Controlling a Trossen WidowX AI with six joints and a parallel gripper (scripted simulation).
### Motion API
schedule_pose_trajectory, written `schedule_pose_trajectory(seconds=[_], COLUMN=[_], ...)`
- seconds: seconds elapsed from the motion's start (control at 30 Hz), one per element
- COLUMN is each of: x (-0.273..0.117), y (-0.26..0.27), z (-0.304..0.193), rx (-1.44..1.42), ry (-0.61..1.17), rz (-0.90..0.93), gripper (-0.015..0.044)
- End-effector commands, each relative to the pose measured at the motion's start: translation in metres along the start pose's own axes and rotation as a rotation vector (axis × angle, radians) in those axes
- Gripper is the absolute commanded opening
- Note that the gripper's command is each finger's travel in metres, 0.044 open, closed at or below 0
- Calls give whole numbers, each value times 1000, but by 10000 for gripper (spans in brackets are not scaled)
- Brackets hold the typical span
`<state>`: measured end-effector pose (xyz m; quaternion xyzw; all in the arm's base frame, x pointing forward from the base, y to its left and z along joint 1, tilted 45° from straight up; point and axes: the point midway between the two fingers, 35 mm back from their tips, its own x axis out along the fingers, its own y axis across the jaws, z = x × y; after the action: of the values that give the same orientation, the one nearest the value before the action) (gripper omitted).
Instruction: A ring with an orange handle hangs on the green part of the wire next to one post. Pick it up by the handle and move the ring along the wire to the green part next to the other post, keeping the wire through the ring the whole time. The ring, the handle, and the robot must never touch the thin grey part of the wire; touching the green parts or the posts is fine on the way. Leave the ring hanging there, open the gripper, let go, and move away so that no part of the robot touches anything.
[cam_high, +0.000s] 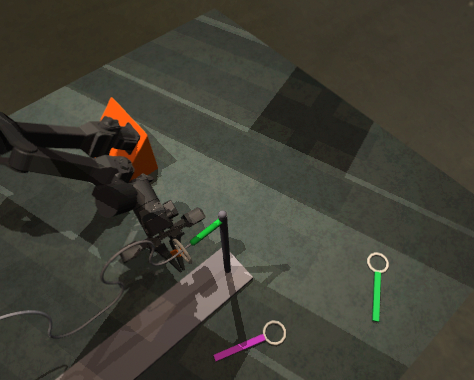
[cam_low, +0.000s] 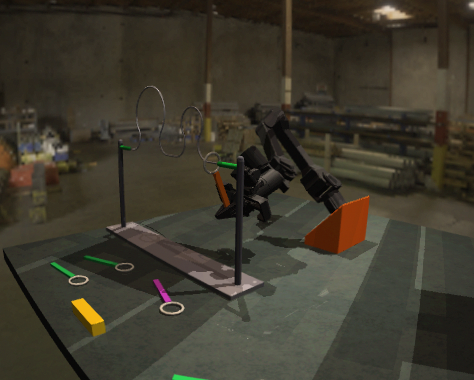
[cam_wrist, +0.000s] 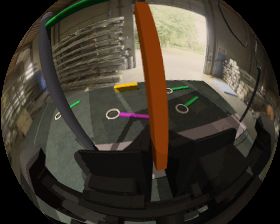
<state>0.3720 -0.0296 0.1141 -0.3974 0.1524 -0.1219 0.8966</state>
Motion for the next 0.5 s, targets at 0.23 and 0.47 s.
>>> schedule_pose_trajectory(seconds=[0.23, 0.47], x=[-3, -4], y=[14, 21], z=[0, 1], rx=[20, 21], ry=[0, 0], rz=[7, 8], gripper=[-150, -150])
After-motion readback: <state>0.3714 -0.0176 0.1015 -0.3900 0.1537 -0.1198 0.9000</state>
